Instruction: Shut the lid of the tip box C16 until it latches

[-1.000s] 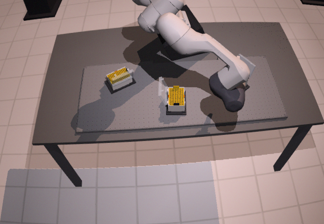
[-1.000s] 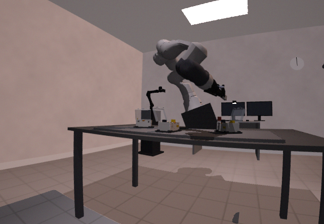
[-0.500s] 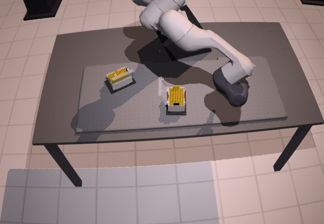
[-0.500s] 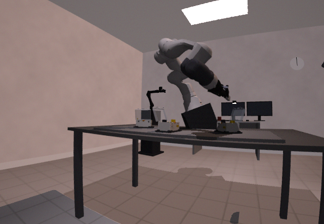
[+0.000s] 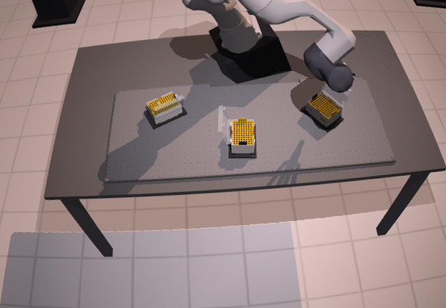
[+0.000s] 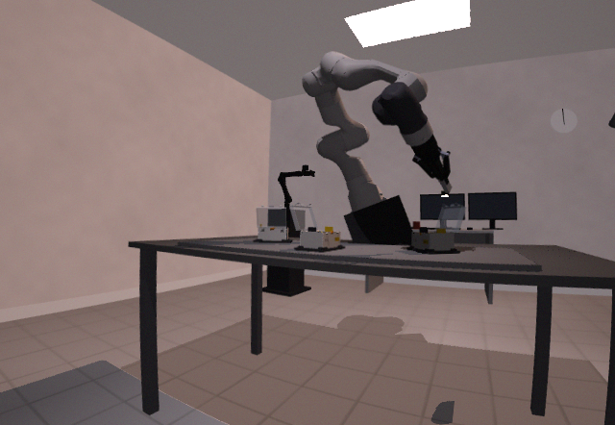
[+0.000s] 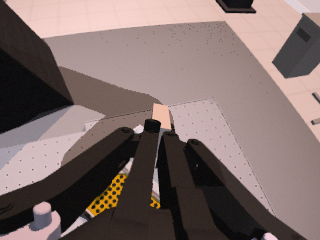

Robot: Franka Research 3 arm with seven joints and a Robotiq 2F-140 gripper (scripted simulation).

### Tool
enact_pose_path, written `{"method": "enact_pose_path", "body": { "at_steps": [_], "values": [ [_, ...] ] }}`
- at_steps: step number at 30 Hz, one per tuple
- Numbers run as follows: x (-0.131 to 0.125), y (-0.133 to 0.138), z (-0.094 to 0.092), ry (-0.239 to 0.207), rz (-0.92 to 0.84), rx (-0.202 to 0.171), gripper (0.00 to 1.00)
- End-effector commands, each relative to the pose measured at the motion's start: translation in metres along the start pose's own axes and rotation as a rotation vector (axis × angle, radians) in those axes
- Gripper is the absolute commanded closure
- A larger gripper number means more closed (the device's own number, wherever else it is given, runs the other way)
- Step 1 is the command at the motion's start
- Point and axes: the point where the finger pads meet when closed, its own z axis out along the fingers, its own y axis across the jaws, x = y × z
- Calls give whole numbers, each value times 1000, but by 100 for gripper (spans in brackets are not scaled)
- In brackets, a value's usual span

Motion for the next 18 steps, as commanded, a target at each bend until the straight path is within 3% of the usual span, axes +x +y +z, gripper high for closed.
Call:
{"method": "enact_pose_path", "body": {
  "at_steps": [1,10,11,13,18],
  "values": [
    [-1,24,4,-120,132,-91,100],
    [25,42,37,-385,252,-166,100],
    [26,43,38,-415,265,-174,100],
    [26,43,38,-415,265,-174,100],
    [26,43,38,-562,331,-216,100]
  ]
}}
